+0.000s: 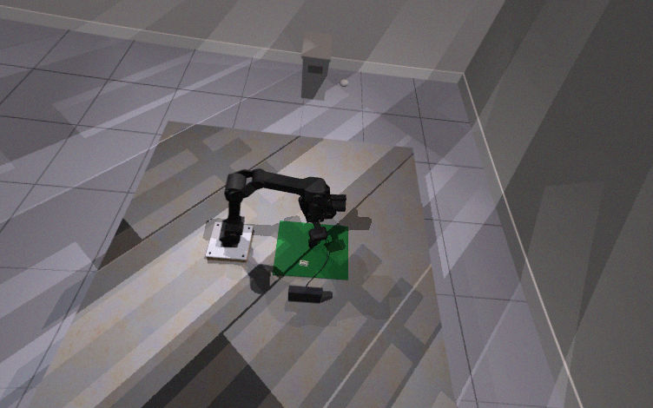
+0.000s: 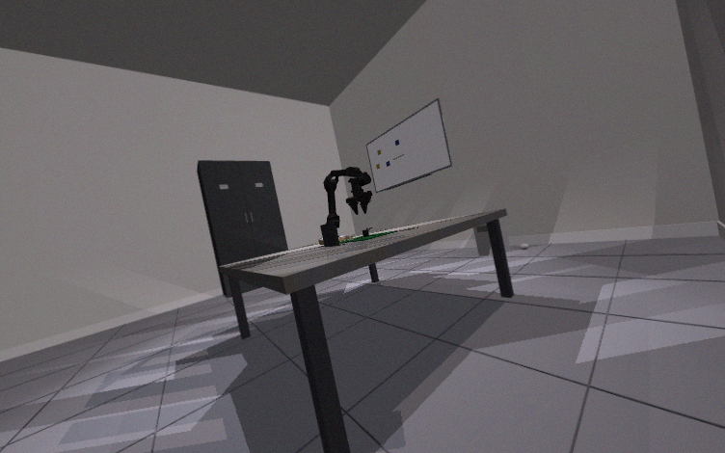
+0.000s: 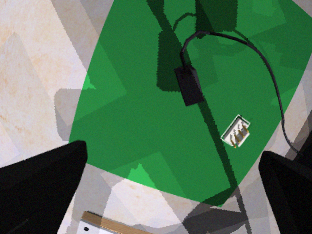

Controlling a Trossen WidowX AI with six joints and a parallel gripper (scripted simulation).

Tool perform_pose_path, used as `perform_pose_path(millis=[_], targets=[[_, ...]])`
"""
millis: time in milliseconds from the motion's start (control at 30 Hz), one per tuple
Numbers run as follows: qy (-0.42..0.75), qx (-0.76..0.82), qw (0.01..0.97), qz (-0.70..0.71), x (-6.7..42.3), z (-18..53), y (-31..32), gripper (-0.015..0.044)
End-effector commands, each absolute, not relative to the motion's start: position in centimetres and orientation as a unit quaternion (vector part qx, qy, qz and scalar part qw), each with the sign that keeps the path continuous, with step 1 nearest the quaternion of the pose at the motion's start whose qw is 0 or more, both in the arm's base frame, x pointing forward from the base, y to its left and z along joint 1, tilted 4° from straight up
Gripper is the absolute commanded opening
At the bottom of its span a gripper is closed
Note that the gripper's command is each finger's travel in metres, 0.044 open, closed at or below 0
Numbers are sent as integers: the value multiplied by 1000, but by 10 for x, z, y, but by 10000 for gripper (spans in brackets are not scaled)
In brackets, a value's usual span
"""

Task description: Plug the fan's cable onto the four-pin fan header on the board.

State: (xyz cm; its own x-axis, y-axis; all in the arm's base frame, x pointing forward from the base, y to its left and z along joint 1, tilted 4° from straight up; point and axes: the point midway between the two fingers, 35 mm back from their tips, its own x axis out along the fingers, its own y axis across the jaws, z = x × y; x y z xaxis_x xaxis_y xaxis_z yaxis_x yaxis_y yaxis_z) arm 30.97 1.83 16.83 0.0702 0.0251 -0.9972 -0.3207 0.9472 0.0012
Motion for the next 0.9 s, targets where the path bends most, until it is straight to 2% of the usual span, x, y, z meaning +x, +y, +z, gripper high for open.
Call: perform_pose_path(millis=[0, 367, 700, 867], targets=[[629, -239, 698, 244, 319, 195, -1, 440], [629, -239, 698, 244, 319, 193, -1, 440], [629, -239, 698, 244, 328, 98, 3, 440], [629, -239, 698, 244, 328, 95, 3, 440]])
